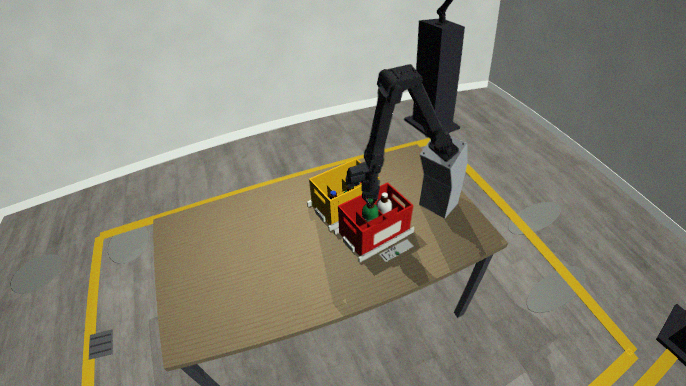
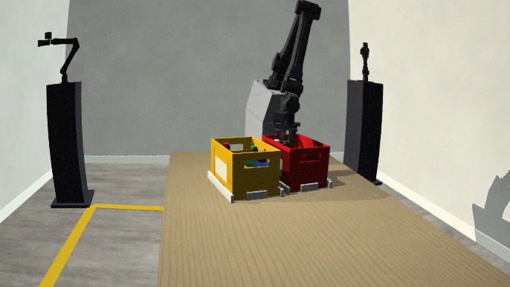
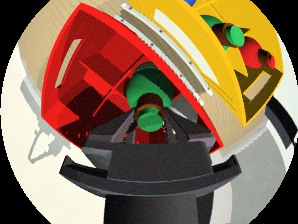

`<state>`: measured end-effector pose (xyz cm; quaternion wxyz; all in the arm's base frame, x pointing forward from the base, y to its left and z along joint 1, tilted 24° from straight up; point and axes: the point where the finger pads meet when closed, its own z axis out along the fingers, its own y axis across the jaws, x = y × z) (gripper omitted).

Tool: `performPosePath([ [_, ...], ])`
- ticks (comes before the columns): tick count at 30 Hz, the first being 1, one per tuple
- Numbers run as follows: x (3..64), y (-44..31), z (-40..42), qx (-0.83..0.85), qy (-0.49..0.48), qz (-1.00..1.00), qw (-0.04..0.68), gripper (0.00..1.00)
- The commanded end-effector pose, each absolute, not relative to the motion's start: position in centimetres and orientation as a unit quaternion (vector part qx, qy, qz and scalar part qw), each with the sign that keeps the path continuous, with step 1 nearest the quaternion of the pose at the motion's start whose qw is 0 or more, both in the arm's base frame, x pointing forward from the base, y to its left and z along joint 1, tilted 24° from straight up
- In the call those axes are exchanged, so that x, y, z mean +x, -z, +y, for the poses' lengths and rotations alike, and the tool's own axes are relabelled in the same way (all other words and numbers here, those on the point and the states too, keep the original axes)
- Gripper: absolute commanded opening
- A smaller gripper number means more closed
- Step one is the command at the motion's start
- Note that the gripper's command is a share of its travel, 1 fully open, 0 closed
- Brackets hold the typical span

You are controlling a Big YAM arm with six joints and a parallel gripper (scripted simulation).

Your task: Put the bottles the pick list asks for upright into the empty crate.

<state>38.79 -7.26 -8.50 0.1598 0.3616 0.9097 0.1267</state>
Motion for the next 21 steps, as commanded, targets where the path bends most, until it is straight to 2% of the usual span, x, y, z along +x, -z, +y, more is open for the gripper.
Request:
performPosePath([
  [1, 40.2, 7.5, -7.3, 0.357, -0.128, 0.908, 0.18, 0.0],
  [21, 40.1, 9.2, -7.1, 0.359, -0.127, 0.909, 0.17, 0.0],
])
